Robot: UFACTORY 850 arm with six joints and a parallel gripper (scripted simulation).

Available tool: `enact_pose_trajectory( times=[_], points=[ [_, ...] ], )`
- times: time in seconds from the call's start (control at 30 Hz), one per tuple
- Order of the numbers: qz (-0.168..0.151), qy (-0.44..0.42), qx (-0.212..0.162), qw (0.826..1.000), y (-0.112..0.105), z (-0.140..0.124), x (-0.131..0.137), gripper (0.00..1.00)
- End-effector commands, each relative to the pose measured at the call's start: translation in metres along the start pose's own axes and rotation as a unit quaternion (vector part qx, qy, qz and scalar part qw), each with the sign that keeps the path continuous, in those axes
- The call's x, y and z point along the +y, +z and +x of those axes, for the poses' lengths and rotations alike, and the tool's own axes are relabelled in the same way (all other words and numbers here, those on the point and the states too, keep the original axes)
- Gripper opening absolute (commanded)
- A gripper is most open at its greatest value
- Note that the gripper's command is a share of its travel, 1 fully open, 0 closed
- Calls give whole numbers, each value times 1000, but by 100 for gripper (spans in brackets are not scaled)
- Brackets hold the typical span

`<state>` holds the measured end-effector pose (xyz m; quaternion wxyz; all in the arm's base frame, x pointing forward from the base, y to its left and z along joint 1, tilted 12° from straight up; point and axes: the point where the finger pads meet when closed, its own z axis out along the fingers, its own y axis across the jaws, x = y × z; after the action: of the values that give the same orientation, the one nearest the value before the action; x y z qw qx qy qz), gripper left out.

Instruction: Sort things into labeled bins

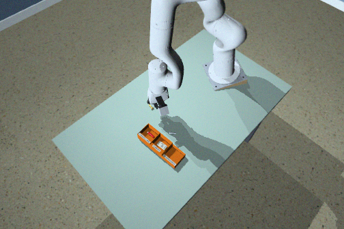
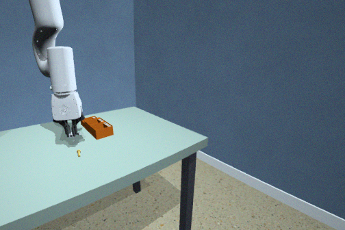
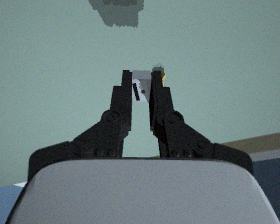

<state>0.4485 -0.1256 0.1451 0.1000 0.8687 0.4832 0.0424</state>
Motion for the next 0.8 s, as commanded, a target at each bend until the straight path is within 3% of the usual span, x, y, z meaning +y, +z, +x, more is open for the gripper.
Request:
enact_pose_trajectory(
  times=[0.0, 0.27, 0.77],
  points=[
    [6, -1, 4, 1000, -1, 0, 1, 0],
    [6, -1, 4, 1000, -8, 0, 1, 0],
    [6, 0, 4, 1000, -9, 90, 3, 0]
  ],
)
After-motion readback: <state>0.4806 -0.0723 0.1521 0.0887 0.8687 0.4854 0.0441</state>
